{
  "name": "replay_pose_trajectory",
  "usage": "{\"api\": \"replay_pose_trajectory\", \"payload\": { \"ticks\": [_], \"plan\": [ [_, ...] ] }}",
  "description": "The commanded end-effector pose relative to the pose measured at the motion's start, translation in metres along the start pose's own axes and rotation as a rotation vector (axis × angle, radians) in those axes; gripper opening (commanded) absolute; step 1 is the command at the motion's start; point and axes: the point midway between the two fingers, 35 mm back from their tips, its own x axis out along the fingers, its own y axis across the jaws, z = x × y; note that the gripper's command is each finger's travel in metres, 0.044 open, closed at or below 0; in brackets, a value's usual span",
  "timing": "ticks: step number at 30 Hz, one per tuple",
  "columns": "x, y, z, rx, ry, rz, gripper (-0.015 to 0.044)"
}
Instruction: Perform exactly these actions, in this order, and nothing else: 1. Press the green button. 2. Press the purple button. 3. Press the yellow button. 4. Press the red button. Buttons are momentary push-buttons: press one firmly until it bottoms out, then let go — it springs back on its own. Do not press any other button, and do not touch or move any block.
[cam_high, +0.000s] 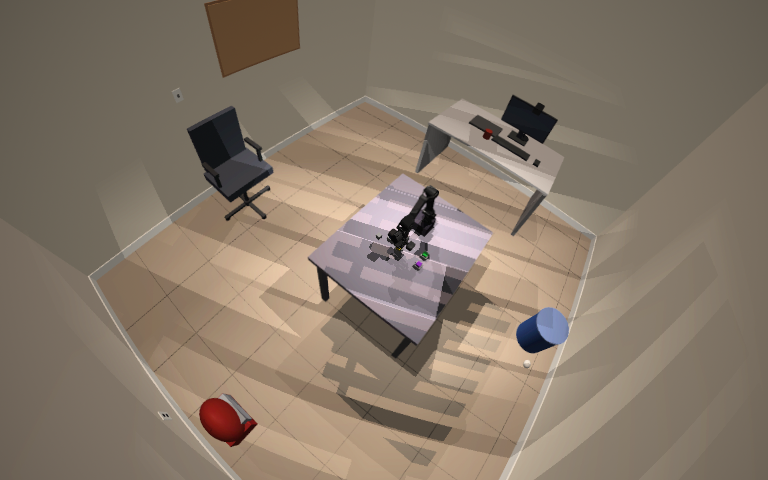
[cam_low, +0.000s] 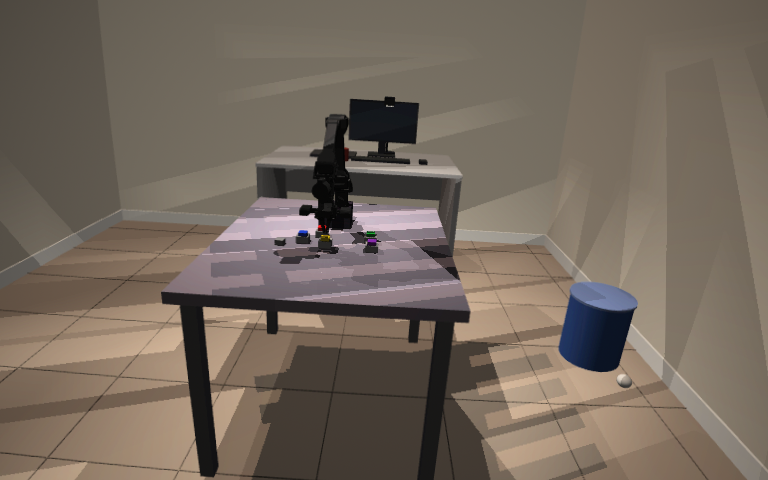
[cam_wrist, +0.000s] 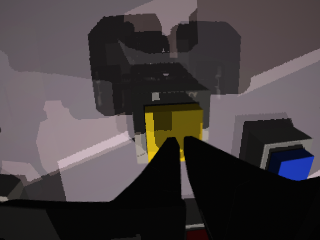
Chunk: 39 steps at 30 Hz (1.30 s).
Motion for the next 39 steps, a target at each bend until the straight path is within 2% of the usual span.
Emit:
{"api": "replay_pose_trajectory", "payload": {
  "ticks": [1, 8, 33, 37, 39],
  "plan": [
    [0.01, 0.001, -0.002, -0.005, 0.009, 0.003, 0.002],
    [0.02, 0.001, -0.002, -0.005, 0.009, 0.003, 0.002],
    [0.02, 0.001, -0.002, -0.005, 0.009, 0.003, 0.002],
    [-0.01, 0.0, -0.002, -0.004, 0.008, 0.003, 0.002],
    [-0.013, 0.001, -0.002, -0.005, 0.009, 0.004, 0.002]
  ]
}}
